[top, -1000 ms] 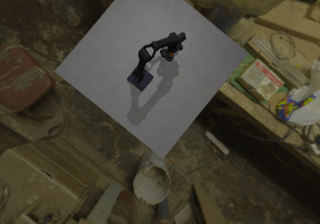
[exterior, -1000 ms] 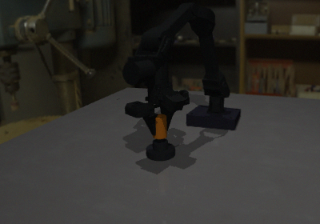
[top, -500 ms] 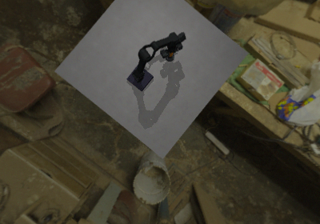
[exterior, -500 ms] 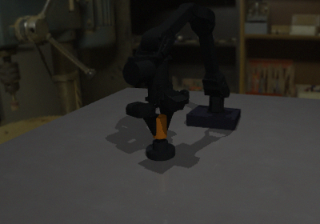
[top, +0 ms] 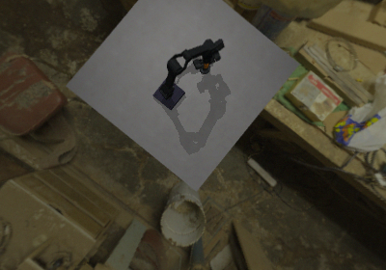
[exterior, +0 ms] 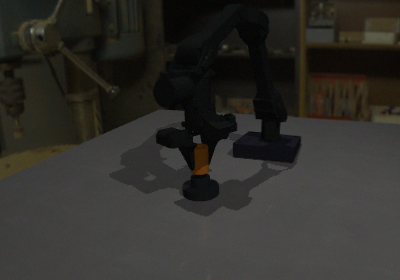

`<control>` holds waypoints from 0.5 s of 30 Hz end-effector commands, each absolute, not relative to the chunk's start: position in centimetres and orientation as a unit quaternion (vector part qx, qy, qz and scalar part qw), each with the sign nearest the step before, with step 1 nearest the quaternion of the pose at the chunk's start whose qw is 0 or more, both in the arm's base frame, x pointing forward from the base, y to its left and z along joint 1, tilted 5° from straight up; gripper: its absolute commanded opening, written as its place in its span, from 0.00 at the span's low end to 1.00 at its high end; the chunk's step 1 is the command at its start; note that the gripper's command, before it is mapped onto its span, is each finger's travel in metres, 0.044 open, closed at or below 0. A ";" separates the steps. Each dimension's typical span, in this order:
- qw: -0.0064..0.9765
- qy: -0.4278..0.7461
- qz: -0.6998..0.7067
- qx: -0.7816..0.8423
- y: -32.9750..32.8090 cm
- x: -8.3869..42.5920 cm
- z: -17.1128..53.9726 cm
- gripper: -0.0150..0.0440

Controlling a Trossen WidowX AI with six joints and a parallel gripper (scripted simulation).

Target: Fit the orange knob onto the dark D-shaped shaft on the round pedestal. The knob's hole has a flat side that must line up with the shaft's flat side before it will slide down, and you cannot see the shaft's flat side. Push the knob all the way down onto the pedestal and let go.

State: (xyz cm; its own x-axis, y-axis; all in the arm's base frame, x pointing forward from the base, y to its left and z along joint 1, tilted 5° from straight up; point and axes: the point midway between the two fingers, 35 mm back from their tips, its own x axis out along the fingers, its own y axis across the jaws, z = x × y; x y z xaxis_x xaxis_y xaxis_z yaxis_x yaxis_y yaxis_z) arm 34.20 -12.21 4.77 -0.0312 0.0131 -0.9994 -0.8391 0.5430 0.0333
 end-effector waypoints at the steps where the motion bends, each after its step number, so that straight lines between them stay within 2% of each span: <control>1: 0.615 0.634 0.342 -0.320 -12.2 34.0 4.8 0.25; 15: 0.602 0.620 0.367 -0.345 -12.2 34.0 4.7 0.25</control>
